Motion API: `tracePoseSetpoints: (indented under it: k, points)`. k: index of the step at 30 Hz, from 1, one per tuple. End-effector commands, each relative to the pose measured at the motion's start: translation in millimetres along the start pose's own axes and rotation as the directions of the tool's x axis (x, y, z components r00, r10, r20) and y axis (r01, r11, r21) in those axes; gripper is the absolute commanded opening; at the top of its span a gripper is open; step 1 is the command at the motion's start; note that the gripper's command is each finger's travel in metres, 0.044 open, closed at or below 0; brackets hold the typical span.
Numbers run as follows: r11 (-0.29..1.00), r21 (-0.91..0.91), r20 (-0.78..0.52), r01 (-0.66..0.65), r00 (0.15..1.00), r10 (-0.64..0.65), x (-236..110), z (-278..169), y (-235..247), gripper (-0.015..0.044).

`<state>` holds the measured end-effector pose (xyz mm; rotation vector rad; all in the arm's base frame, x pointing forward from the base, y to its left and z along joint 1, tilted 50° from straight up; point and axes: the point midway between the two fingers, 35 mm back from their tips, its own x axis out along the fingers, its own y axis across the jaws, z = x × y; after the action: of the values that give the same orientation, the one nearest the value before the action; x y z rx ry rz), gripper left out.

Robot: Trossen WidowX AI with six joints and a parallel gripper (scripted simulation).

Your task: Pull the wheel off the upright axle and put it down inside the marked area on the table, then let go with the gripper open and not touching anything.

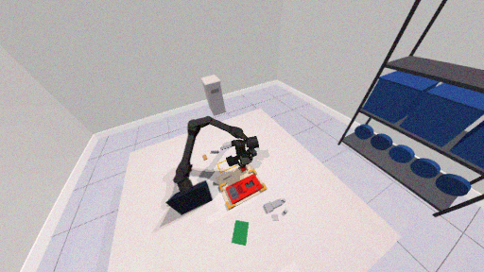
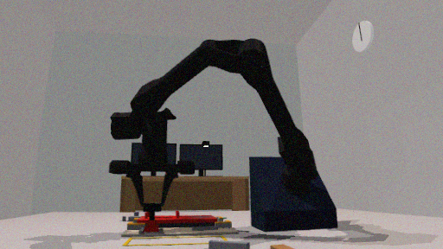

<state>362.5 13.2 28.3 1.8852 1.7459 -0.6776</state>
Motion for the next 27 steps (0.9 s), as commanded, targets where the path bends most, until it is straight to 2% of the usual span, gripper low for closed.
tracePoseSetpoints:
  k: [1, 27]
  points:
    - [1.0, -0.005, 0.004, -0.002, 1.0, 0.002, -2.9, 0.1, 0.7, 0.0]
    - [1.0, -0.003, 0.003, -0.002, 1.0, 0.002, -11.5, 0.1, 0.5, 0.0]
